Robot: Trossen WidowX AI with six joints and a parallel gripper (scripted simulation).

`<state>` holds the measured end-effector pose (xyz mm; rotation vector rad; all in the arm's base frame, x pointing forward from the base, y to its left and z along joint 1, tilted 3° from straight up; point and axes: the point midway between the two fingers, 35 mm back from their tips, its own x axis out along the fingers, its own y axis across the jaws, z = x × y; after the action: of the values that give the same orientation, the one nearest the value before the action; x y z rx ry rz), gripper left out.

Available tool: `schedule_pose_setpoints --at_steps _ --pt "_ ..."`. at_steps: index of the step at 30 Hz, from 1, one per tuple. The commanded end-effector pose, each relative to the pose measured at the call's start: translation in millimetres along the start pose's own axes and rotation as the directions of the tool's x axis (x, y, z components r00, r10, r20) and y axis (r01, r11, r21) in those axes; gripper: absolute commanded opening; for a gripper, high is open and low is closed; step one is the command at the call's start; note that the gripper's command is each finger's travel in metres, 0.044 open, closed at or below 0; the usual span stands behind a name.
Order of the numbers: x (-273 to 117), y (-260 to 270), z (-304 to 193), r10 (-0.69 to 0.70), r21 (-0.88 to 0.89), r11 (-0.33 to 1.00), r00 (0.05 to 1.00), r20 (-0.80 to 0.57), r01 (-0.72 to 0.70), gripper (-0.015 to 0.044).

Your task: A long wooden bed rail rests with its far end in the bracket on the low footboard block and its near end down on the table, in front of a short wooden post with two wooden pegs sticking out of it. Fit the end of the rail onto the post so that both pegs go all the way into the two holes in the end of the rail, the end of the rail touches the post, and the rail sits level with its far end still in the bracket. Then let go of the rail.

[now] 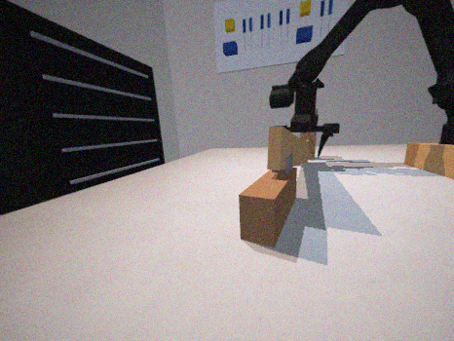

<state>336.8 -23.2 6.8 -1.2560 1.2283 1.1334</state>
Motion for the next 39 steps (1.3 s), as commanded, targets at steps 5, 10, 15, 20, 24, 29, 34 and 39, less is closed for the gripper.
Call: schedule_pose_setpoints --at_steps 5,10,15,20,24,29,34,39 --pt "8.3 3.7 0.7 0.011 -0.006 1.000 1.000 0.004 -0.011 0.0335" --pt "8.3 3.7 0.7 0.011 -0.006 1.000 1.000 0.004 -0.011 0.0204" --pt "8.3 3.7 0.7 0.011 -0.006 1.000 1.000 0.004 -0.011 0.0072" --pt "8.3 3.7 0.7 0.011 -0.006 1.000 1.000 0.004 -0.011 0.0020" --pt "8.3 3.7 0.7 0.011 -0.006 1.000 1.000 0.004 -0.011 0.0000" --pt "8.3 3.7 0.7 0.011 -0.006 1.000 1.000 0.004 -0.011 0.0000" --pt "8.3 3.7 0.7 0.011 -0.006 1.000 1.000 0.004 -0.011 0.0000" --pt "5.5 3.1 0.0 0.011 -0.006 1.000 1.000 0.004 -0.011 0.0000"
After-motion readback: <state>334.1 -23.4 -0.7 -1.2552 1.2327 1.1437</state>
